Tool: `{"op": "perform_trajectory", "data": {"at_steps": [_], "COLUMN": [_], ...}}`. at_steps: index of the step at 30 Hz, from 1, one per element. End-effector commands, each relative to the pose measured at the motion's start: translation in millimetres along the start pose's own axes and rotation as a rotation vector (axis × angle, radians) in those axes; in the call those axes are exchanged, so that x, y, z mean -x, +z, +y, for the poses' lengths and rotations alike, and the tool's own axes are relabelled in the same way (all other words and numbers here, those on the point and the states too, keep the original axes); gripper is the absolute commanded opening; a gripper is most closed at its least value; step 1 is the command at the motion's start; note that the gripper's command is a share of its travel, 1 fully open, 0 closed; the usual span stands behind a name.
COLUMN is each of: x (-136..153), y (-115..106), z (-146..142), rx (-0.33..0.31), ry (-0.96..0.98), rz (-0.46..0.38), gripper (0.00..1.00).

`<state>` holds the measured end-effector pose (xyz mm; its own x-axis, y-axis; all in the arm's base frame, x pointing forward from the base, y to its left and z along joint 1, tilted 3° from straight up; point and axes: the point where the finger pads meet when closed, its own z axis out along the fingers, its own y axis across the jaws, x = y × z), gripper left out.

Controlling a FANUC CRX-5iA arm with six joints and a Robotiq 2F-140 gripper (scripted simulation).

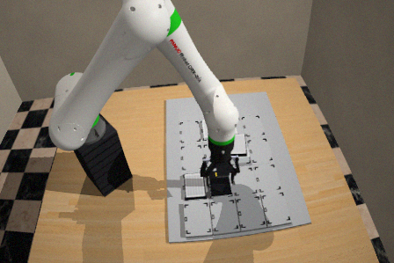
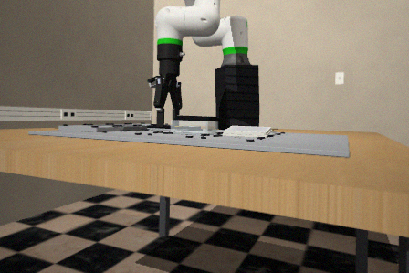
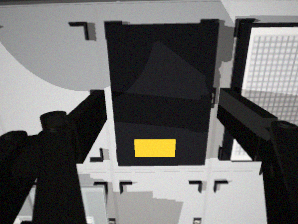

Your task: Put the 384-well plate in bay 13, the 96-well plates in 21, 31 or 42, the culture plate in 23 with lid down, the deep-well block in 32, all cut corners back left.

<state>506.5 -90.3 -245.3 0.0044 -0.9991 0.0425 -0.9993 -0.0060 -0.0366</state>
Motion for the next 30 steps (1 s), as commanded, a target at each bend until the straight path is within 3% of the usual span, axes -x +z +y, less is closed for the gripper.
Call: {"op": "perform_trajectory", "data": {"at_steps": [1, 16, 30], "x": [0.0, 0.0, 0.0], "y": [-0.7, -0.7, -16.7], "z": [-0.9, -0.9, -0.9], "rx": [-0.002, -0.002, -0.002], "ry": [0.000, 0.000, 0.000], "rz": [0.000, 0.000, 0.000], "gripper": [0.70, 0.70, 0.70]}}
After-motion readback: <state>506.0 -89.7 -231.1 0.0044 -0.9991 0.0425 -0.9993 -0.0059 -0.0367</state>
